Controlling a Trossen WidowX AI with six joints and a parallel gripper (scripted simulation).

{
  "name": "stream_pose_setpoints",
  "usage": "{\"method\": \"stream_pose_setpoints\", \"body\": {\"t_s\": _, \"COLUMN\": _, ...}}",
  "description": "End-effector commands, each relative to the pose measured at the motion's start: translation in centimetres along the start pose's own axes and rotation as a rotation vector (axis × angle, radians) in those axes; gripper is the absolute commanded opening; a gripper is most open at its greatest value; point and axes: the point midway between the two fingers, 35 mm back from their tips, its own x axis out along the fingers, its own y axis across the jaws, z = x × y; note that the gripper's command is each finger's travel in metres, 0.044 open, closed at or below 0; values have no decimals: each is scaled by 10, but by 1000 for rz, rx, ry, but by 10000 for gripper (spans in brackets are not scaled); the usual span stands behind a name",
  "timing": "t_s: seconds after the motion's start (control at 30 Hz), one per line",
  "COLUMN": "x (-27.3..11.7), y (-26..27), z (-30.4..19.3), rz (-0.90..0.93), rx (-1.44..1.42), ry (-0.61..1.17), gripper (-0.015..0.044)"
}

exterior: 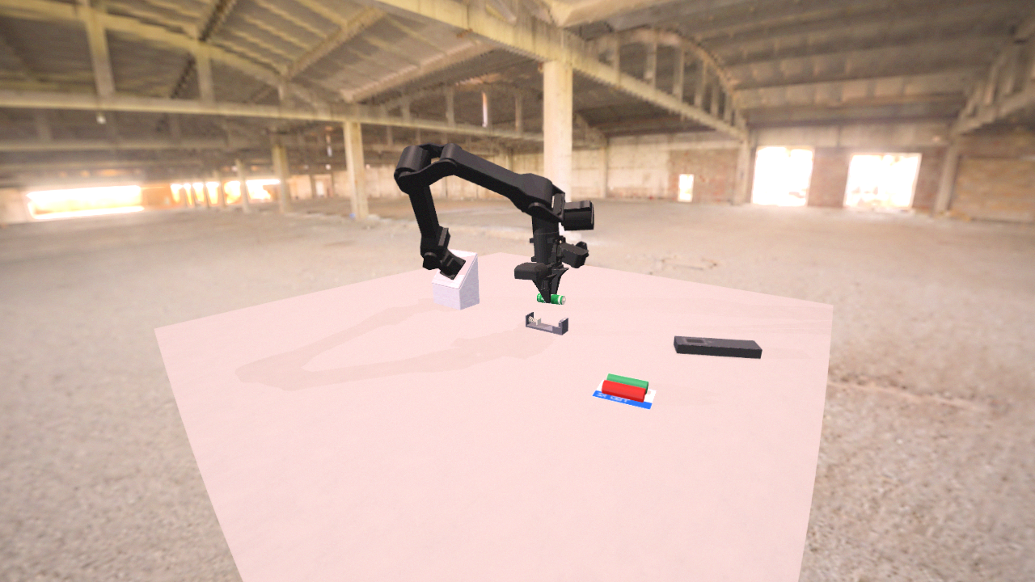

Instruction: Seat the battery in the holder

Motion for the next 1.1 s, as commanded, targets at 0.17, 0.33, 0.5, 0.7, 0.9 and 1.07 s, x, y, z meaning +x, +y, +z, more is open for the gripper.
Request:
{"method": "stream_pose_setpoints", "body": {"t_s": 0.17, "x": 13, "y": -3, "z": 2, "rz": 7, "rx": -1, "ry": -98, "gripper": 67}}
{"method": "stream_pose_setpoints", "body": {"t_s": 0.33, "x": 20, "y": -5, "z": 2, "rz": 8, "rx": -3, "ry": -147, "gripper": 67}}
{"method": "stream_pose_setpoints", "body": {"t_s": 0.5, "x": 25, "y": -8, "z": 2, "rz": 10, "rx": -5, "ry": -189, "gripper": 67}}
{"method": "stream_pose_setpoints", "body": {"t_s": 0.7, "x": 27, "y": -8, "z": 1, "rz": 14, "rx": -6, "ry": -208, "gripper": 67}}
{"method": "stream_pose_setpoints", "body": {"t_s": 0.9, "x": 31, "y": -6, "z": 1, "rz": 19, "rx": -7, "ry": -239, "gripper": 67}}
{"method": "stream_pose_setpoints", "body": {"t_s": 1.07, "x": 34, "y": -5, "z": 0, "rz": 23, "rx": -8, "ry": -265, "gripper": 67}}
